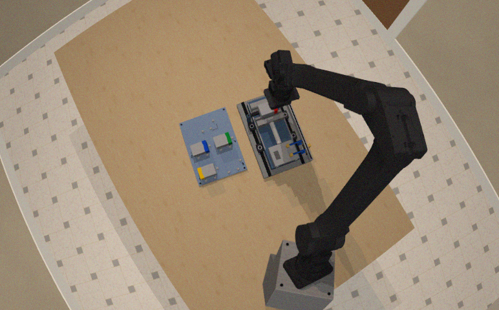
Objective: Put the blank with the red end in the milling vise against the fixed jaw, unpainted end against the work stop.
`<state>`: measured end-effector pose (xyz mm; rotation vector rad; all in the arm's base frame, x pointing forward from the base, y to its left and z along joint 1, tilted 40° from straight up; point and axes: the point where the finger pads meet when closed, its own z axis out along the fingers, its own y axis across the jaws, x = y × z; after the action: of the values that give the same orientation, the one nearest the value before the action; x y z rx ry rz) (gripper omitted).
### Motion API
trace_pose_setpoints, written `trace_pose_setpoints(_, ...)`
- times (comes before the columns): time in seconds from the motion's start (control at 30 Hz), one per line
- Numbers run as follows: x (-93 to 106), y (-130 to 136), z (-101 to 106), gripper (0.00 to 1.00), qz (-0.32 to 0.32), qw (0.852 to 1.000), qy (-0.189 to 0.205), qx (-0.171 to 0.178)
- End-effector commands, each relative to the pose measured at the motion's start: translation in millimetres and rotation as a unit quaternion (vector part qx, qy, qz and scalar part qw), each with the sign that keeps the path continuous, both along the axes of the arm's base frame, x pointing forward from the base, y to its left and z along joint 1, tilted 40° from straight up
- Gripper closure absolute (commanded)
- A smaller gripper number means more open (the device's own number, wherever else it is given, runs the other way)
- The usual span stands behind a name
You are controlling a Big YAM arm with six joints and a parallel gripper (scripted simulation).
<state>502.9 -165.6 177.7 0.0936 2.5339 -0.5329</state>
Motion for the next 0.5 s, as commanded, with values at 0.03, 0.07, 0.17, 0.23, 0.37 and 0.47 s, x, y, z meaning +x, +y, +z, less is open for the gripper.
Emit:
trace_pose_setpoints(0.03,5.0,-7.0,1.4,1.00,-0.002,1.000,-0.008,-0.003)
trace_pose_setpoints(0.07,5.2,-7.6,-0.9,1.00,-0.002,1.000,-0.006,-0.002)
trace_pose_setpoints(0.17,5.4,-8.2,-2.2,1.00,-0.003,1.000,-0.005,-0.002)
trace_pose_setpoints(0.23,5.4,-8.0,-0.2,1.00,-0.002,1.000,-0.007,-0.003)
trace_pose_setpoints(0.37,5.4,-7.7,0.3,1.00,-0.002,1.000,-0.008,-0.003)
trace_pose_setpoints(0.47,5.4,-7.7,0.3,1.00,-0.002,1.000,-0.008,-0.003)
